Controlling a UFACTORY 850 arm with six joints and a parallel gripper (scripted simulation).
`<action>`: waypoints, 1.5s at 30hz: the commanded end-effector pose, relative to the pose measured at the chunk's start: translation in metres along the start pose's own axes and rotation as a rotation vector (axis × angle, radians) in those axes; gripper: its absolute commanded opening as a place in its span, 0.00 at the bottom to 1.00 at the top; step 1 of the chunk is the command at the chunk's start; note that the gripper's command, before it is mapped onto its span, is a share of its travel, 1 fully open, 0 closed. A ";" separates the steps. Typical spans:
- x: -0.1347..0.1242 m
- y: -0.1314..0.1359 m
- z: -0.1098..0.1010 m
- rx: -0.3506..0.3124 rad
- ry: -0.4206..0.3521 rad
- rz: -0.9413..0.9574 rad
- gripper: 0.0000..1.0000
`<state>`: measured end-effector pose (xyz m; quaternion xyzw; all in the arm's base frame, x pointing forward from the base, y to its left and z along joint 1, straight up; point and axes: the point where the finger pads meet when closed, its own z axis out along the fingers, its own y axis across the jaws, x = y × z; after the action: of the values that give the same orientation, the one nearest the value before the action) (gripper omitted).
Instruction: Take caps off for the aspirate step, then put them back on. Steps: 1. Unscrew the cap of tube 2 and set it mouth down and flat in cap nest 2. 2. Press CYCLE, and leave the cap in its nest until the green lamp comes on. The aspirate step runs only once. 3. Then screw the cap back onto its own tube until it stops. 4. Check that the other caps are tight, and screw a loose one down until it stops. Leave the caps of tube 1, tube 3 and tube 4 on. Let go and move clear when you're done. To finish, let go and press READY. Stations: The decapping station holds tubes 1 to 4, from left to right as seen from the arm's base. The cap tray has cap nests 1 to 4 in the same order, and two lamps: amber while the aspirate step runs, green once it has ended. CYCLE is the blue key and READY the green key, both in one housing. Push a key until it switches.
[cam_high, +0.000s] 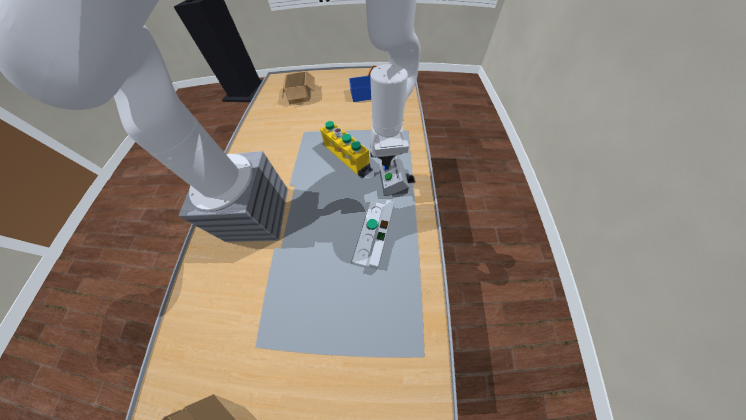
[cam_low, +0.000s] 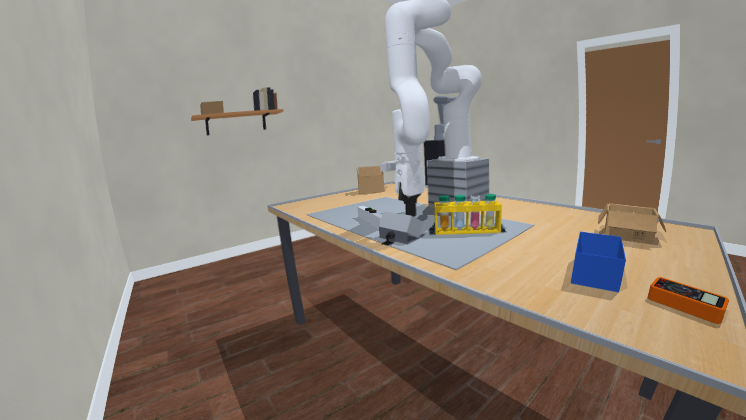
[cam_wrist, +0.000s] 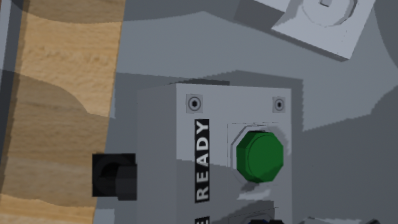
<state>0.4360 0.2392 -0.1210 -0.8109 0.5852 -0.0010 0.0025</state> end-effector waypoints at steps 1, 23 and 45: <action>0.000 -0.001 0.001 -0.004 0.005 0.000 0.00; 0.007 0.003 -0.031 -0.004 0.005 -0.083 1.00; 0.111 0.056 -0.024 -0.007 0.002 -1.187 1.00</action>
<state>0.4198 0.1376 -0.0967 -0.9939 0.1105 -0.0005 -0.0050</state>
